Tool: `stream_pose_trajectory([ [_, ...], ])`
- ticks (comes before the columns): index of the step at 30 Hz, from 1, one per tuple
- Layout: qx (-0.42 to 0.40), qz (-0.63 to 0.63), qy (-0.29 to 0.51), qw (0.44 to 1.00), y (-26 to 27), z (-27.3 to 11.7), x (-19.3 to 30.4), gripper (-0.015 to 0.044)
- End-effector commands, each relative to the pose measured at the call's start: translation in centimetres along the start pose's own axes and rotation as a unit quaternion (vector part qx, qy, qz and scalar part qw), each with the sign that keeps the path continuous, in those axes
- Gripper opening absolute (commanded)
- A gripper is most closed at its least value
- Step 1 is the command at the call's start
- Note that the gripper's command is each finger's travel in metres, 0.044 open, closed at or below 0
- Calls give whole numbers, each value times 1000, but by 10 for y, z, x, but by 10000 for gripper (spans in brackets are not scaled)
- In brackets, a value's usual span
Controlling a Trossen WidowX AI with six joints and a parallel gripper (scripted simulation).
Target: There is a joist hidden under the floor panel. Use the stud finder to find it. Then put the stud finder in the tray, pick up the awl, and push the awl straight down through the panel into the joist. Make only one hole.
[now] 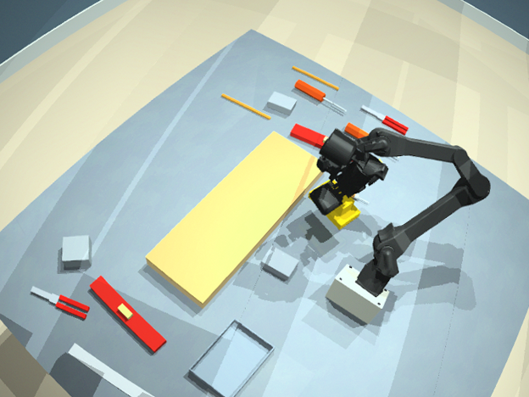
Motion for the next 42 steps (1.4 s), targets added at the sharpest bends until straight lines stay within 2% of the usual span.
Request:
stream_pose_trajectory([
  [1, 4, 2, -7, 1000, -1, -21, -6, 0],
  [5, 8, 2, -11, 1000, -3, -35, -8, 0],
  [13, 5, -6, -8, 1000, -2, -37, -19, 0],
  [28, -14, -57, -1, 998, -2, -36, -90, 0],
  [42, -26, -105, -7, 994, -9, -19, -157, 0],
])
Point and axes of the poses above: the point midway between the two fingers, 35 mm back from their tips, its own z axis out along the fingers, its own y axis across the jaws, x = y × z, the point moved 8 cm from there along -z, back along the fingers, and after that the axes turned 1 degree about z, right-handed, at the moved point
